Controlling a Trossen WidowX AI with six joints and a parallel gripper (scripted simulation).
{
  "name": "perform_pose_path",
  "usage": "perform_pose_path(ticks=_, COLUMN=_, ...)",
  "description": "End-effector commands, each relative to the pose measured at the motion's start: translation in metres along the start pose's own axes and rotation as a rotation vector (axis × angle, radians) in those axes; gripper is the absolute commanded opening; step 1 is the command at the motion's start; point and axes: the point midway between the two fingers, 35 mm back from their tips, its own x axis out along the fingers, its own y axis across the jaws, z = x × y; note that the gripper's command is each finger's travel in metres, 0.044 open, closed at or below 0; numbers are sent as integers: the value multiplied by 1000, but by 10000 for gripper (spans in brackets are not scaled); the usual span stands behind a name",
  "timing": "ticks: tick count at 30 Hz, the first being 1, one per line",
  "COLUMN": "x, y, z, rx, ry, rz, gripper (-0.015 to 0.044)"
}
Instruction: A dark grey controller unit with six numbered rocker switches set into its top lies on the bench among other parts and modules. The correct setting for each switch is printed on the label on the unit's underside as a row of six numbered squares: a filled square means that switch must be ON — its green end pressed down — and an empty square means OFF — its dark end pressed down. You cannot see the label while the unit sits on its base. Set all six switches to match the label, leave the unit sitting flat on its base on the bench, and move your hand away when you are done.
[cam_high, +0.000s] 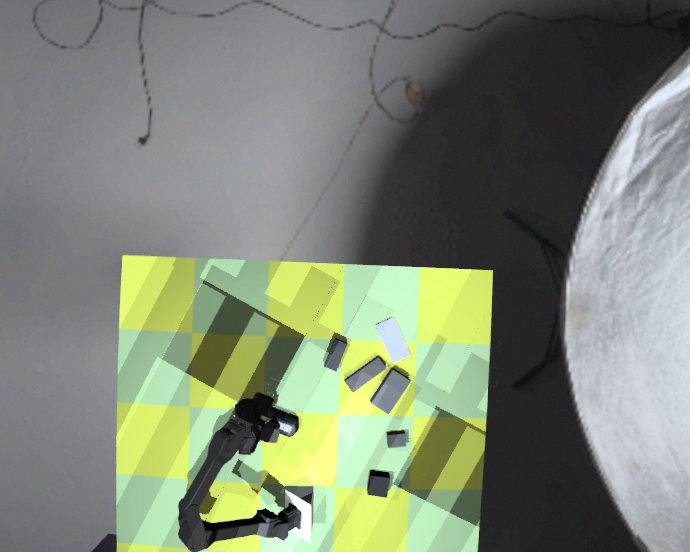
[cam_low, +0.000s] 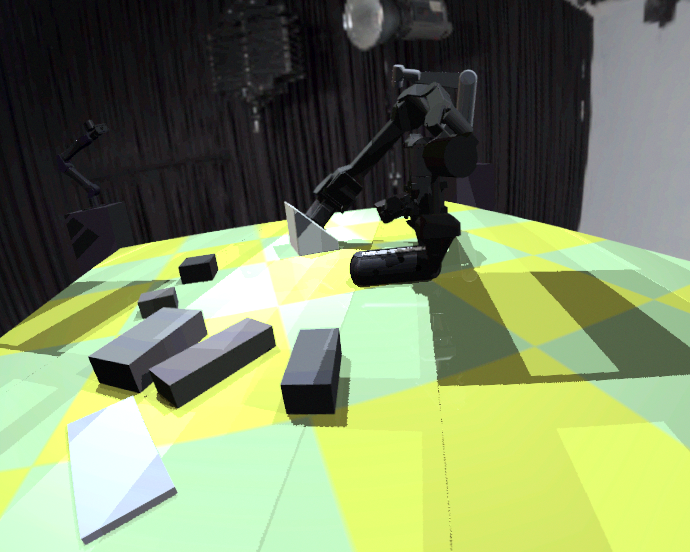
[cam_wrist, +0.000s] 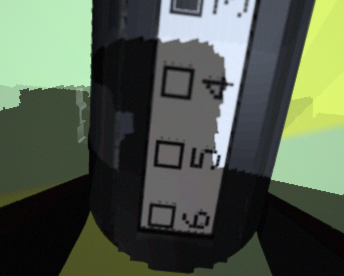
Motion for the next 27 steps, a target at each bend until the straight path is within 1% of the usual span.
perform_pose_path(ticks=1, x=3, y=-1, z=4, rx=14, ry=-7, rz=-2, gripper=338)
perform_pose_path(ticks=9, x=1, y=0, z=1, rx=3, ry=-1, rz=0, gripper=338)
perform_pose_path(ticks=13, x=2, y=0, z=0, rx=1, ry=1, rz=-1, gripper=440)
perform_pose_path(ticks=21, x=2, y=0, z=0, rx=1, ry=1, rz=-1, gripper=440)
perform_pose_path(ticks=23, x=-3, y=1, z=9, rx=1, ry=-2, rz=0, gripper=440)
perform_pose_path(ticks=27, x=-33, y=0, z=54, rx=2, ry=-4, rz=-1, gripper=440)
